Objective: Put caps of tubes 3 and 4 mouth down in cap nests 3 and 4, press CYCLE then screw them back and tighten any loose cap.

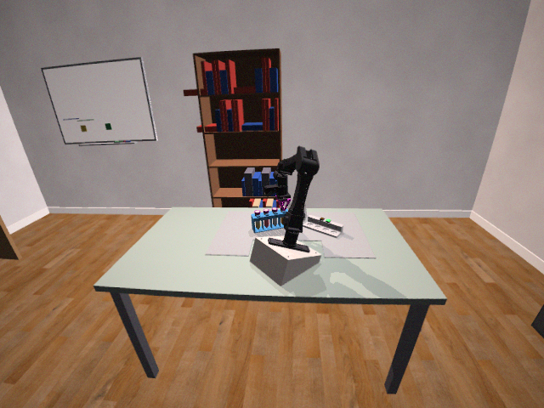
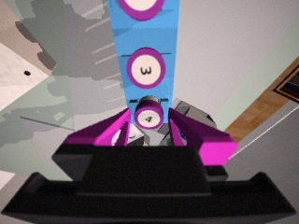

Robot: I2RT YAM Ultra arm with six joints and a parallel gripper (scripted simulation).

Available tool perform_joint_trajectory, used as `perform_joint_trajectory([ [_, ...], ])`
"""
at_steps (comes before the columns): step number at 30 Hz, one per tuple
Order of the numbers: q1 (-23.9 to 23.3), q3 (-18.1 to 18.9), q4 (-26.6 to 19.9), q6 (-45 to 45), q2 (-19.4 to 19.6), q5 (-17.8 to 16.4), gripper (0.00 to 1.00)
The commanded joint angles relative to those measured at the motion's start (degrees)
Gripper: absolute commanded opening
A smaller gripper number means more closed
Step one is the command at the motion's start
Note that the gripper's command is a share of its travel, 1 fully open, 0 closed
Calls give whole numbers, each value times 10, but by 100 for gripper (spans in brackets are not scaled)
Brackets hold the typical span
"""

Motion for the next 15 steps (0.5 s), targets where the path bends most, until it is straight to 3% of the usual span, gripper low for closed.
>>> perform_joint_trajectory([
  [1,2,2,1,-105,-9,0,49],
  [9,2,2,0,-105,-9,0,49],
  [10,2,2,0,-105,-9,0,0],
  [15,2,2,0,-105,-9,0,0],
])
